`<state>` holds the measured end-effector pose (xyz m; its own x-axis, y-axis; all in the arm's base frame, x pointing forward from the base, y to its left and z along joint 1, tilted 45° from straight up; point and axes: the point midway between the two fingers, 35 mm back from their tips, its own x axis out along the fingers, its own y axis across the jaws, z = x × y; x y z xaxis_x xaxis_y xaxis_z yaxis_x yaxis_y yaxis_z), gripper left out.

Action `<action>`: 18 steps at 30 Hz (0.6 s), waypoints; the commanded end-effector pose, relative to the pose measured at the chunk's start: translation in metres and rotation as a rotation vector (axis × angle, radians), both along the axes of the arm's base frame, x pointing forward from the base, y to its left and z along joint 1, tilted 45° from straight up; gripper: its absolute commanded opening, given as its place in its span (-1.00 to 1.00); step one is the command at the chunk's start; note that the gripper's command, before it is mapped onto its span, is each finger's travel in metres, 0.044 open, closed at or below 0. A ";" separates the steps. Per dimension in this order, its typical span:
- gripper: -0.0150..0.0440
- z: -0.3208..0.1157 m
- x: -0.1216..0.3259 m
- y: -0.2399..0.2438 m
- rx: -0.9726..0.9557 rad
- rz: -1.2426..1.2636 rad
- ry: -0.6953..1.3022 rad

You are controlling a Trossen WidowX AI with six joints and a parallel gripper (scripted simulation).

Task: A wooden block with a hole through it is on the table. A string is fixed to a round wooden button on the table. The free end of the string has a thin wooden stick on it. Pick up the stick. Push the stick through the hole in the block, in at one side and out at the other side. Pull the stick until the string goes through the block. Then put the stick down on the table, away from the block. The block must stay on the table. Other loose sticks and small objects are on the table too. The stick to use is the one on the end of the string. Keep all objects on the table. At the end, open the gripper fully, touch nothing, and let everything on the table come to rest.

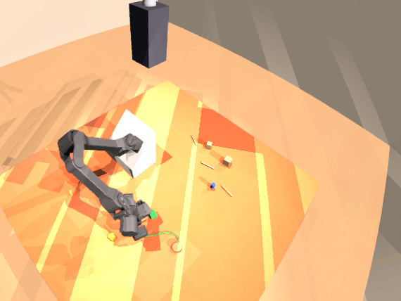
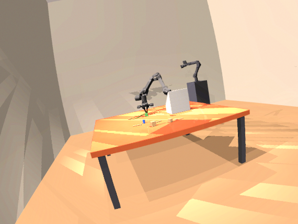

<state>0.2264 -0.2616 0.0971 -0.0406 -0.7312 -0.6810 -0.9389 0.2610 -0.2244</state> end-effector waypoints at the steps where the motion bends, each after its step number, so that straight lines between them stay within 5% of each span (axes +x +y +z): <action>1: -0.49 -0.005 0.000 0.003 -0.001 -0.006 0.004; 18: -0.49 -0.015 0.003 0.012 -0.004 -0.007 0.005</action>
<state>0.2290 -0.2516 0.0846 -0.0444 -0.7324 -0.6794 -0.9395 0.2619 -0.2209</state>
